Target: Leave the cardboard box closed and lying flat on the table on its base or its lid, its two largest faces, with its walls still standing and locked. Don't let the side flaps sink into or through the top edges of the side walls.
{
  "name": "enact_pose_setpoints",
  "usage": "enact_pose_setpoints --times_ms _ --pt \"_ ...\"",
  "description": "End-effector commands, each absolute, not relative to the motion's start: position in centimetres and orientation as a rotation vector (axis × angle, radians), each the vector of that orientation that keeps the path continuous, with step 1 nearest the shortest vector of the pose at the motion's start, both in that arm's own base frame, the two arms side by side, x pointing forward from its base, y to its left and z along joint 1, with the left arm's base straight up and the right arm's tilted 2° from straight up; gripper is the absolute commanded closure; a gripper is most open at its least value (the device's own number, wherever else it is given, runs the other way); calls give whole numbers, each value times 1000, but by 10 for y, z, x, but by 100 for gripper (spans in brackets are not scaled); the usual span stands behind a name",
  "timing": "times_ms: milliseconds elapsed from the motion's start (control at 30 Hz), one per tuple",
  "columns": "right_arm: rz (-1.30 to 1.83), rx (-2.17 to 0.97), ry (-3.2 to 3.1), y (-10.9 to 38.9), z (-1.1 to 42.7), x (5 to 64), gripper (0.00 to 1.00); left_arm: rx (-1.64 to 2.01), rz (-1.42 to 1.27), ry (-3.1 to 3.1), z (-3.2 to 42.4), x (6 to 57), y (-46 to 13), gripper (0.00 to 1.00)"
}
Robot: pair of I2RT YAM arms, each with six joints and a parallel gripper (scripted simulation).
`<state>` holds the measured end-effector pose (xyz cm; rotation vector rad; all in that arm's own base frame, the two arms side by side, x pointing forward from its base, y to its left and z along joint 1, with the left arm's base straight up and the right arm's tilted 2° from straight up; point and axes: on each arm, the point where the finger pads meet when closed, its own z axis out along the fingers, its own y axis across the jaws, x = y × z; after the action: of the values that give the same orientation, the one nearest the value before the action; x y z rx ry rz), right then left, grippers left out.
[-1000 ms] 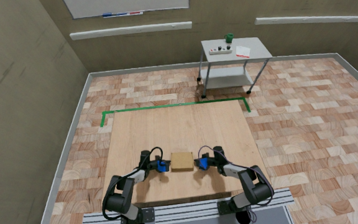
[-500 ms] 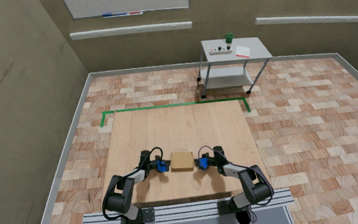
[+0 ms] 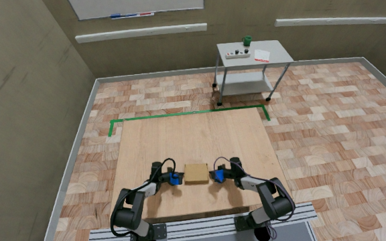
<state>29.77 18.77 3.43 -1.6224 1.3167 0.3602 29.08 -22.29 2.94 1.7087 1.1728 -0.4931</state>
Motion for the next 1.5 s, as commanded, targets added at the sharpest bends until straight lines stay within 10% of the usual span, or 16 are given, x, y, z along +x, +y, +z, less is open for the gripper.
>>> enact_pose_setpoints --times_ms 0,1467 --pt "377 -1624 1255 199 40 293 99 1713 -524 1143 28 284 -232 99" --pt "361 -1623 1254 188 35 295 99 1713 -525 1162 21 285 -220 99"
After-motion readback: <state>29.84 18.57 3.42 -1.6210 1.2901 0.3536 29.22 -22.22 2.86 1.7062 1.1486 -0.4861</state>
